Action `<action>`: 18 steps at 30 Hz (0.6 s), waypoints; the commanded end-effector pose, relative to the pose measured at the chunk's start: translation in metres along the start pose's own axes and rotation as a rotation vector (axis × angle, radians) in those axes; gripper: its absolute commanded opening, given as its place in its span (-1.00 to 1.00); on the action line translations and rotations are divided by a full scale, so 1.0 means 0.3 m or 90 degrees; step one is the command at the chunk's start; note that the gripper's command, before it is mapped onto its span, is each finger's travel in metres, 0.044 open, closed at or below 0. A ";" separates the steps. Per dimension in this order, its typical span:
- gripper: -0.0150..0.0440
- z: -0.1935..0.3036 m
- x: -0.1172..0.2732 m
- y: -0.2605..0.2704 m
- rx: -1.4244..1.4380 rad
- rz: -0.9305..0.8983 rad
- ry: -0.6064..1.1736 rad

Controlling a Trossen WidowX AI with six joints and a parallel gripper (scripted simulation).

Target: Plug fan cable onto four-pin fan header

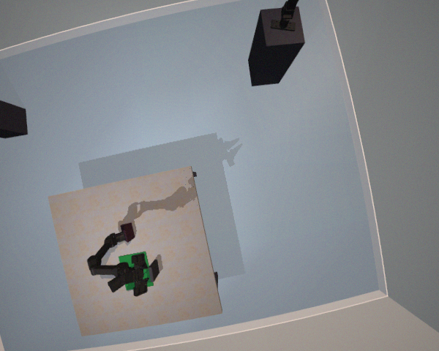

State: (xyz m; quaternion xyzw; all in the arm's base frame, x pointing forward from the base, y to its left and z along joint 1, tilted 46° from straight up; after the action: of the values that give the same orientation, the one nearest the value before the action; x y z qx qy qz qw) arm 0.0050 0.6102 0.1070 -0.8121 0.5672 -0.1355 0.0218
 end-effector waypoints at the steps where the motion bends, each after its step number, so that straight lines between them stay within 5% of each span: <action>1: 0.22 0.055 0.101 -0.153 -0.146 0.084 0.082; 18: 0.22 0.269 0.803 -0.604 -0.787 0.620 0.271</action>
State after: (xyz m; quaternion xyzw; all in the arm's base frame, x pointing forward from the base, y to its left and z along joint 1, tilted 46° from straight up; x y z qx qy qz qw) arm 0.2440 0.4750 0.1104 -0.3870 0.8068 0.0384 -0.4447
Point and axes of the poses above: the point midway between the two fingers, 35 mm back from their tips, its own x axis back along the fingers, its own y axis across the jaws, z = x × y, the point moved 7 cm from there along x, back along the fingers, and after that the axes turned 3 degrees about -x, right-handed, at the moved point
